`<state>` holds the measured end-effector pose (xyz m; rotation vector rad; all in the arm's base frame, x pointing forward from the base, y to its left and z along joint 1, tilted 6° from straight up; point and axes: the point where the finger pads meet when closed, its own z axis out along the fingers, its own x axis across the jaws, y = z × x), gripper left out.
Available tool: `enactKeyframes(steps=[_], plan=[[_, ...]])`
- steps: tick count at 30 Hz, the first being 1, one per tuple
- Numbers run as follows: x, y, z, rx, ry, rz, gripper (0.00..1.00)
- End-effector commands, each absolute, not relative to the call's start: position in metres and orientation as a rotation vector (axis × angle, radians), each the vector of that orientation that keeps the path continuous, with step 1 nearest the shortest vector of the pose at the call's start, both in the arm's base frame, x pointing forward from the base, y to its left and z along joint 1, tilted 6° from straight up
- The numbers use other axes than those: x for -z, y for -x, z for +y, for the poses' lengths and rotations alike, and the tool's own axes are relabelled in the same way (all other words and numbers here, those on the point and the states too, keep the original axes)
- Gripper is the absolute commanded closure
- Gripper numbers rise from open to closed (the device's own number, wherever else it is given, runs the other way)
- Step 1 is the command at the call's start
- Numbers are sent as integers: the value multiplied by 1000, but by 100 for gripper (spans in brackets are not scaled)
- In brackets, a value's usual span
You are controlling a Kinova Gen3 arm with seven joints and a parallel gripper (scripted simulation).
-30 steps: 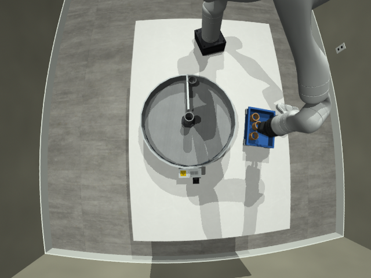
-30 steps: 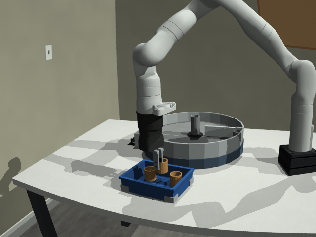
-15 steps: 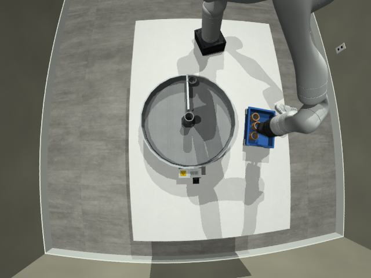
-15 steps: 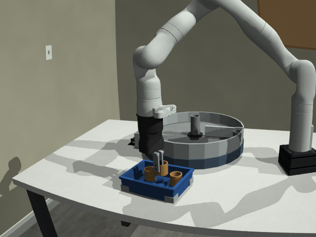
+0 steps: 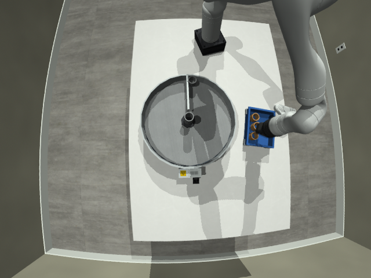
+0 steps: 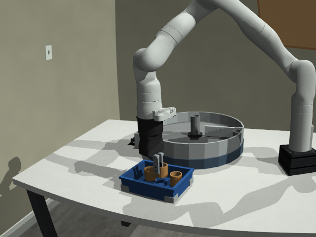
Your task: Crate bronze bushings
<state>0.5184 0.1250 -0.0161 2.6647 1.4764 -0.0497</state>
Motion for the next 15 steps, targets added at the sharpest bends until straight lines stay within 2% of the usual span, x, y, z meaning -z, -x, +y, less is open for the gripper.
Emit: enactKeyframes(steps=[1, 15], plan=[[17, -518, 125, 50, -2665, 1477, 100], [25, -518, 124, 50, -2665, 1477, 100]])
